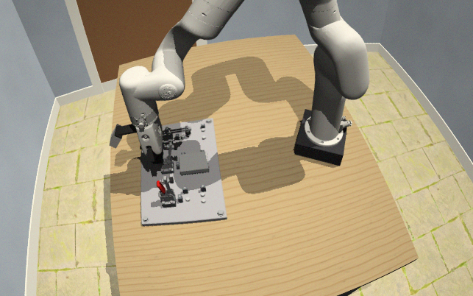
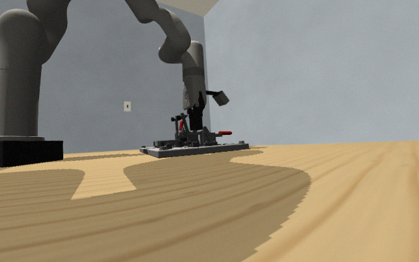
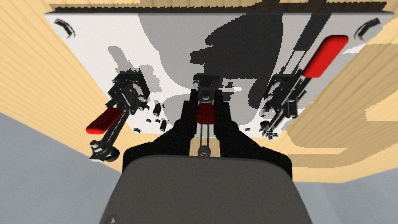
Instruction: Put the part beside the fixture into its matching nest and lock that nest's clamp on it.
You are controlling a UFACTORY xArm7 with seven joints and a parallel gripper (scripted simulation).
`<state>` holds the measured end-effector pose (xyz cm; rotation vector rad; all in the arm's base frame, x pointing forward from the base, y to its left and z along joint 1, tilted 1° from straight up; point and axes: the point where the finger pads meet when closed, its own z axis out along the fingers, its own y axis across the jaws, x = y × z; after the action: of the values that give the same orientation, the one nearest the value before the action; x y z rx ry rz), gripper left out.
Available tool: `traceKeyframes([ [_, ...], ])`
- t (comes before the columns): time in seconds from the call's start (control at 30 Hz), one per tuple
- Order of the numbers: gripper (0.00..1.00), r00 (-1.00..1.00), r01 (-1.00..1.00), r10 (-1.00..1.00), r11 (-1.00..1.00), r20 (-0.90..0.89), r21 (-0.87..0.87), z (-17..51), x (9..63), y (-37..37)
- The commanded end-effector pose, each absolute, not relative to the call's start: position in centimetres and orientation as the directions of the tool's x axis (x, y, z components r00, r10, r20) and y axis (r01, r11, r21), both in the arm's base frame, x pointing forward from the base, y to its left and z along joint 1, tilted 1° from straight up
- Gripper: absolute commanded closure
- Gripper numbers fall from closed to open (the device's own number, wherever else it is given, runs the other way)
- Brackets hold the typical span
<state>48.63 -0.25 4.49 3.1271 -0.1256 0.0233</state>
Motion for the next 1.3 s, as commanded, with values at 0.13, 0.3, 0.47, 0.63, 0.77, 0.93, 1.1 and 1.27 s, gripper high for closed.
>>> traceKeyframes([
  [0.13,1.0,0.997,-0.08,-0.08,-0.997,0.021,0.011,4.5,49.5,-0.3],
  [0.3,1.0,0.997,-0.08,-0.08,-0.997,0.021,0.011,4.4,50.0,-0.3],
  [0.47,1.0,0.997,-0.08,-0.08,-0.997,0.021,0.011,4.2,50.3,-0.4],
  [0.63,1.0,0.997,-0.08,-0.08,-0.997,0.021,0.011,3.9,50.9,-0.4],
  [0.77,1.0,0.997,-0.08,-0.08,-0.997,0.021,0.011,3.6,51.3,-0.5],
  [0.93,1.0,0.997,-0.08,-0.08,-0.997,0.021,0.011,3.2,51.7,-0.5],
  [1.1,1.0,0.997,-0.08,-0.08,-0.997,0.021,0.011,2.9,51.9,-0.5],
  [1.27,1.0,0.997,-0.08,-0.08,-0.997,0.021,0.011,2.5,52.2,-0.5],
])
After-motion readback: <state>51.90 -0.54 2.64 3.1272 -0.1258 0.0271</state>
